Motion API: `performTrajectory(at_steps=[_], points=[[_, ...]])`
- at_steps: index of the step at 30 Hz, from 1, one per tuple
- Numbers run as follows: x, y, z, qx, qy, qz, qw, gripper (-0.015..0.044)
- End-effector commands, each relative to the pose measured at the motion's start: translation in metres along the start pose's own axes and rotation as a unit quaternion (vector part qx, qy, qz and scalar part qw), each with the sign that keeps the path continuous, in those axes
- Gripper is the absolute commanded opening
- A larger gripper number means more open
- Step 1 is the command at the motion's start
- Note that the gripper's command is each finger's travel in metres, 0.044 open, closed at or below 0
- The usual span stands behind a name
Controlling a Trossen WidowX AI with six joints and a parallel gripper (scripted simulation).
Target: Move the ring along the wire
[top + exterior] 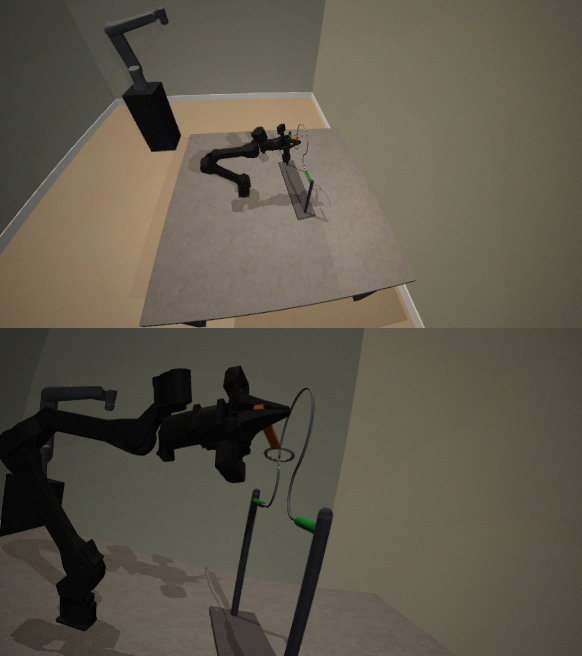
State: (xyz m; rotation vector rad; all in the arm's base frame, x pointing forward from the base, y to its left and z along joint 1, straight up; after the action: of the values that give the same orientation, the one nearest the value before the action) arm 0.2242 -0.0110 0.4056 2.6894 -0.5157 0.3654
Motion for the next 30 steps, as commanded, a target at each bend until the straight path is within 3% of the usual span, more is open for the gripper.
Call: performTrajectory(at_steps=[1, 30], points=[[0.0, 0.001, 0.0, -0.027, 0.017, -0.003, 0.999, -0.015], [0.001, 0.007, 0.017, -0.08, 0.047, -0.008, 0.996, -0.015]])
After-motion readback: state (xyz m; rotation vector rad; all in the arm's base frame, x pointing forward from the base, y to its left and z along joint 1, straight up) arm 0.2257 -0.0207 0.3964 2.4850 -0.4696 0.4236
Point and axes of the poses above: the point midway between the two fingers, 35 mm back from their tips, its own x axis out along the fingers, its own z axis across the jaws, y = z × x, the point moved 6 cm from there along -x, back along the fingers, and after that the axes turned 1 degree about x, right-handed, at the moved point
